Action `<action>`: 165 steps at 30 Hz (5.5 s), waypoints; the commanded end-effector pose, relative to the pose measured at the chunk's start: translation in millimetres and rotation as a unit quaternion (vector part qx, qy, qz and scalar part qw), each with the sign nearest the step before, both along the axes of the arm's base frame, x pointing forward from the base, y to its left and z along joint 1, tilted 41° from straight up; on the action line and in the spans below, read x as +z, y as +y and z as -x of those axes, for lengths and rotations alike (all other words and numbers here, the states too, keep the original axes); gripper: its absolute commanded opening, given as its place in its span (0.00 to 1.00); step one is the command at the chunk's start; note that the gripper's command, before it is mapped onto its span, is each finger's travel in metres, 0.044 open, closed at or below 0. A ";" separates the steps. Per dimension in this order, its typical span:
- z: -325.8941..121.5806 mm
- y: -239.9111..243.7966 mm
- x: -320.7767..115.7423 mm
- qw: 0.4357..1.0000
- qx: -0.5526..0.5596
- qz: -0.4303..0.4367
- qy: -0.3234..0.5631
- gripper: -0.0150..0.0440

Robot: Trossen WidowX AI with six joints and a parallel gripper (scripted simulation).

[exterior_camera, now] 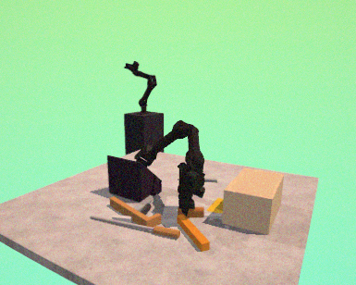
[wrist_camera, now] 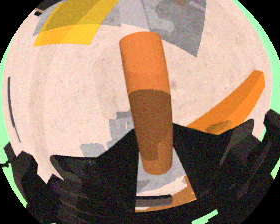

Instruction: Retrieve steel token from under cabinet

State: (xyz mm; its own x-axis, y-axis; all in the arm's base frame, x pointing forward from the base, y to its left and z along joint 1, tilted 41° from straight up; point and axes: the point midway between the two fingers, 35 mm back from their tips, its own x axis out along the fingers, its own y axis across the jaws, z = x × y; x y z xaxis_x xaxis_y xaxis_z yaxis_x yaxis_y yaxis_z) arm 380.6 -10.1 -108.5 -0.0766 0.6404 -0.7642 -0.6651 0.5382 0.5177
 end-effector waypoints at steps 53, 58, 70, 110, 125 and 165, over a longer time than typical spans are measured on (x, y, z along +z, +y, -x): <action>38.8 33.8 30.3 1.000 0.001 -0.006 0.001 0.25; 42.4 36.7 33.0 1.000 0.001 -0.006 0.001 0.25; 49.6 31.7 29.4 1.000 0.001 -0.005 0.001 0.25; 98.2 -8.8 2.6 1.000 0.001 -0.002 0.002 0.25; 102.4 -22.7 18.4 1.000 -0.003 -0.003 0.006 0.25; 96.6 -23.0 18.9 0.990 0.111 -0.015 -0.091 0.25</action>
